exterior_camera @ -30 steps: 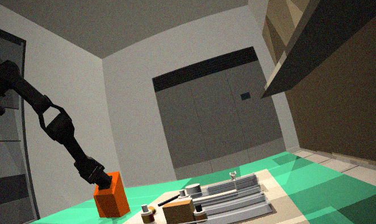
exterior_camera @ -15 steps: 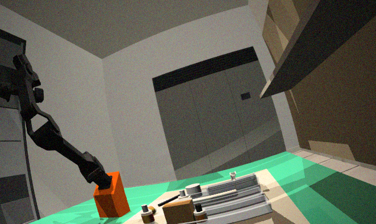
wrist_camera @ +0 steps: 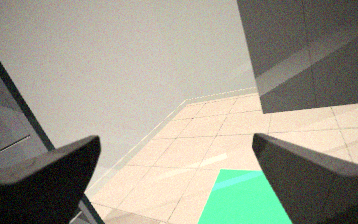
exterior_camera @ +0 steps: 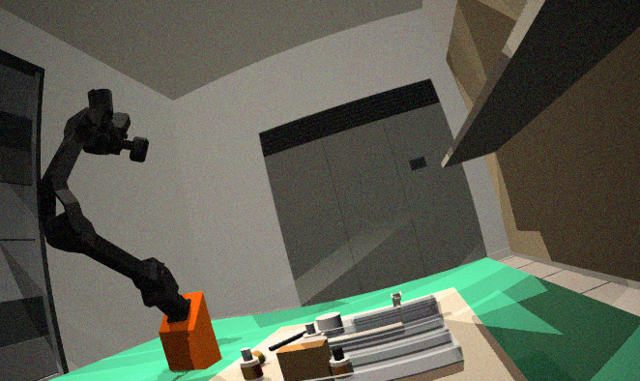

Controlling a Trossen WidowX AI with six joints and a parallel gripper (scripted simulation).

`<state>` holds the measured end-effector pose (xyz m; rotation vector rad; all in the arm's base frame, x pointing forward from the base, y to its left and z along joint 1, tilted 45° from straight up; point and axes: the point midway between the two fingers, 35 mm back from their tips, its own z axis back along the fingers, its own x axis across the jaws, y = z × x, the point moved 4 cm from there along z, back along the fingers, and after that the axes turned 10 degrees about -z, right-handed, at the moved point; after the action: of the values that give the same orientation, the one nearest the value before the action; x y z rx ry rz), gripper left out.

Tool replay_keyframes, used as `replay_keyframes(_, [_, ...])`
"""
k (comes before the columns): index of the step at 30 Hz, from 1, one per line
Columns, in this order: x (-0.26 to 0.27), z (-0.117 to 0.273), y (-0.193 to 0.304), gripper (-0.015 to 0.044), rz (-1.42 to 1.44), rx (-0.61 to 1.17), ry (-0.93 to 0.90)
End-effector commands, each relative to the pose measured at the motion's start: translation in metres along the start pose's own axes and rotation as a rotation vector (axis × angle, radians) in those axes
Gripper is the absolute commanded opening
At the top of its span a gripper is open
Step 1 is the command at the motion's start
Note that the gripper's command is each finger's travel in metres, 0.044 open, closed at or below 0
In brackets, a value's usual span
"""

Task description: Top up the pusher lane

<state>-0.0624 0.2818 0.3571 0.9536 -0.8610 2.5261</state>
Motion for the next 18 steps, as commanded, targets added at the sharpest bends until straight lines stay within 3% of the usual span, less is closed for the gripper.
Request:
replay_keyframes(1, [-0.054, 0.004, -0.019, 0.0440, -0.087, -0.079, 0.163])
replay_keyframes(12, [-0.161, 0.027, -0.031, 0.0440, -0.259, -0.189, 0.536])
replay_keyframes(18, [-0.243, 0.060, -0.023, 0.0440, -0.429, -0.236, 0.820])
